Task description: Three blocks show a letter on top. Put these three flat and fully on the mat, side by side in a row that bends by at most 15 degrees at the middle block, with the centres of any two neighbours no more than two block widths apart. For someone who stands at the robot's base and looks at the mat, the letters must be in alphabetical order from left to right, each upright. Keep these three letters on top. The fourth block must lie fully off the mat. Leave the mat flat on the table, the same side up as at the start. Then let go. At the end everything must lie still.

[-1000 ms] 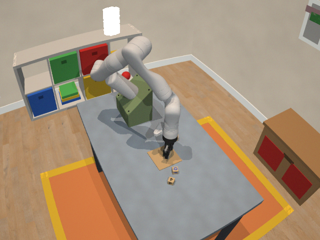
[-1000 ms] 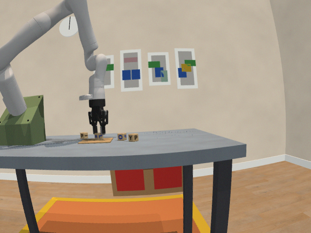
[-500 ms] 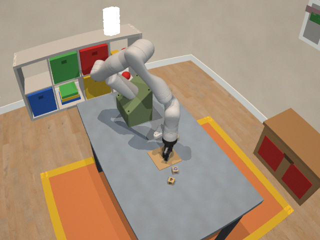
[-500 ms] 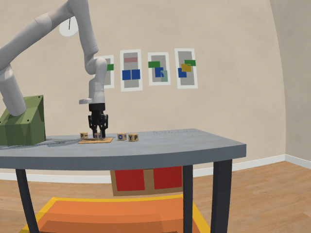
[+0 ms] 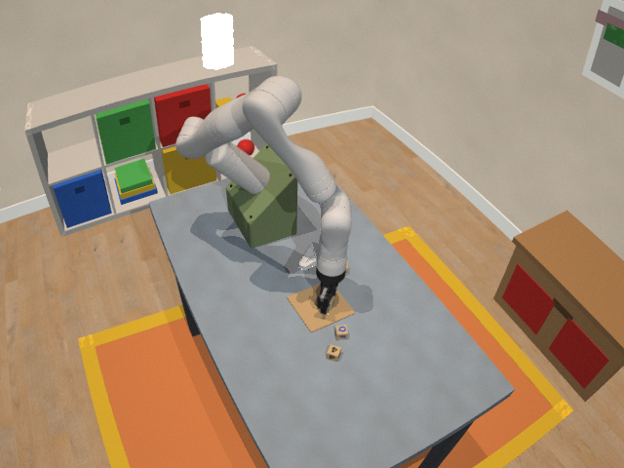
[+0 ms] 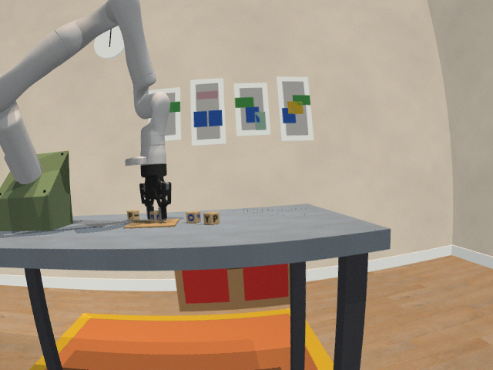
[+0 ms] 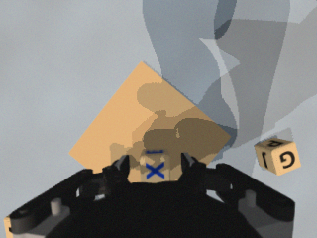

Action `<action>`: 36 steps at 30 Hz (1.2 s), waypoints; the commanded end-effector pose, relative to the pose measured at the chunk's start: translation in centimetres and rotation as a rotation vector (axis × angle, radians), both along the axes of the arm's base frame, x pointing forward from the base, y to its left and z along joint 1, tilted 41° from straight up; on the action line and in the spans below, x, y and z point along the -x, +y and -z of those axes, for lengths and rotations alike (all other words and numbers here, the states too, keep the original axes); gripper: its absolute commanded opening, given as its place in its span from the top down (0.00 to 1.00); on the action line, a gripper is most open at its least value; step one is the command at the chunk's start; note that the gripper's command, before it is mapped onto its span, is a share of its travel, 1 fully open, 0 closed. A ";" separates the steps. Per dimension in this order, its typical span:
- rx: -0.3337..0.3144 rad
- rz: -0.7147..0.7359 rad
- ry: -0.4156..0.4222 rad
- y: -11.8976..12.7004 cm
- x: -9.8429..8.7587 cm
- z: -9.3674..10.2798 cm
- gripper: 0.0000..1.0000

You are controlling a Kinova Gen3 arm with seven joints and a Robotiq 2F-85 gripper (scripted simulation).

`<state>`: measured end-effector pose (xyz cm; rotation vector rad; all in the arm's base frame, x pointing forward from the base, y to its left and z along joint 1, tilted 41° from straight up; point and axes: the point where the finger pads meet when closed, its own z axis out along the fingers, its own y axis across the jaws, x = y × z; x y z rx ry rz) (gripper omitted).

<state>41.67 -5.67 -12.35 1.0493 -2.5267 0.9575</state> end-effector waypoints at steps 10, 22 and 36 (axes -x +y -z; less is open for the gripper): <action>-0.001 -0.001 -0.001 0.1 -0.1 0.0 0.33; -0.001 -0.001 -0.001 0.1 -0.1 0.0 0.54; -0.001 -0.001 -0.001 0.1 -0.1 0.0 0.74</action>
